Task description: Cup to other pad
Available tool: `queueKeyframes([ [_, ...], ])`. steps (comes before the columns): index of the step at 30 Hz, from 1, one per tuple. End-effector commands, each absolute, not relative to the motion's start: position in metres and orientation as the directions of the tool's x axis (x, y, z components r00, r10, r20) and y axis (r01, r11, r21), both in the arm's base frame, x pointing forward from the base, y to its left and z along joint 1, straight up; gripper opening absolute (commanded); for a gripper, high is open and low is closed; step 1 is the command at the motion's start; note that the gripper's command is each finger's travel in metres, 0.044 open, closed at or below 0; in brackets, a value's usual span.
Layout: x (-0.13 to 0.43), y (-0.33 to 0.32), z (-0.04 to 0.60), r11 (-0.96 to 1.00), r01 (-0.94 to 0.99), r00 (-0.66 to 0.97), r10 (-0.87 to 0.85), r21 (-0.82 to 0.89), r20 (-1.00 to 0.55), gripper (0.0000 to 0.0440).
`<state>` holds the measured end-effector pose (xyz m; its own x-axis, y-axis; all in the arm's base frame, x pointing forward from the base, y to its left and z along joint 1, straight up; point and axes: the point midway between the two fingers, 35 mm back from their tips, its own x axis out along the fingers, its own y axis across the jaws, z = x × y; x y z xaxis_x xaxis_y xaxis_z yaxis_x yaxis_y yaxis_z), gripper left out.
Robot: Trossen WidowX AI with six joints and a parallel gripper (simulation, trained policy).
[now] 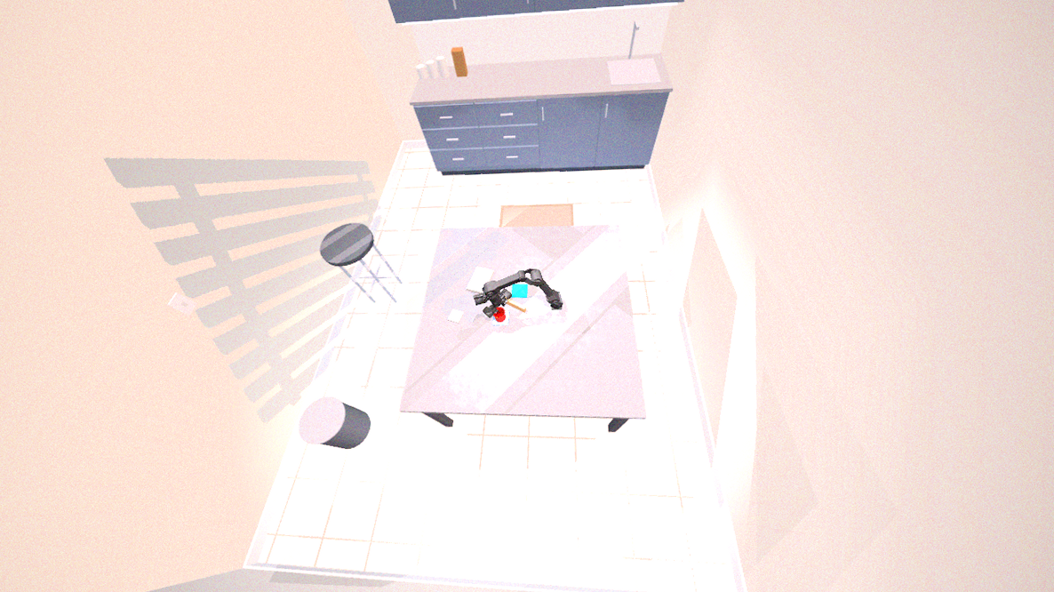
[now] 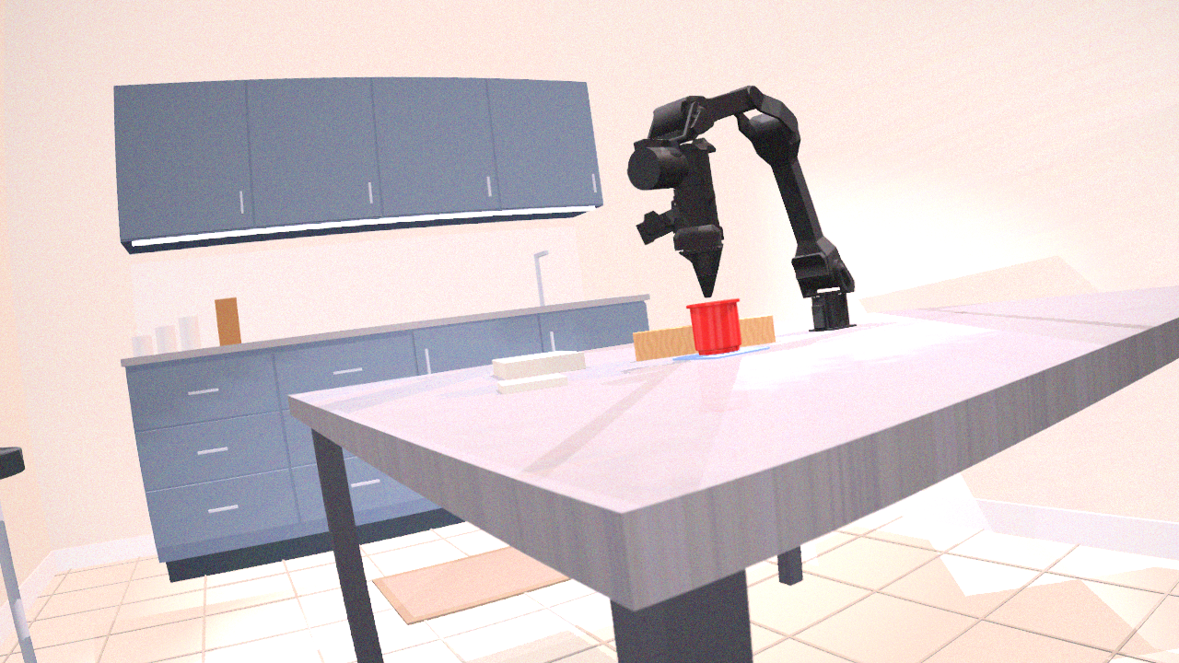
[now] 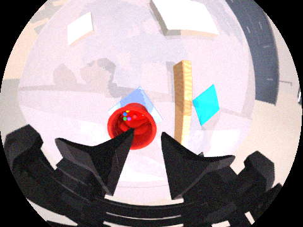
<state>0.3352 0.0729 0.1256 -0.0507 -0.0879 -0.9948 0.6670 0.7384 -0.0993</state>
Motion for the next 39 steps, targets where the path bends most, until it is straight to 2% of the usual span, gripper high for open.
queueKeyframes([
  [1,0.333,0.071,0.111,0.734,0.667,-0.076,-0.105,-0.129,-0.992,0.0186],
  [13,0.328,0.068,0.065,0.761,0.627,-0.118,-0.116,-0.165,-0.986,0.0186],
  [20,0.326,0.065,0.051,0.795,0.583,-0.116,-0.122,-0.166,-0.986,0.0028],
  [22,0.326,0.063,0.051,0.8,0.576,-0.111,-0.126,-0.167,-0.986,0.0],
  [39,0.326,0.057,0.078,0.787,0.603,-0.077,-0.109,-0.133,-0.991,0.0],
])
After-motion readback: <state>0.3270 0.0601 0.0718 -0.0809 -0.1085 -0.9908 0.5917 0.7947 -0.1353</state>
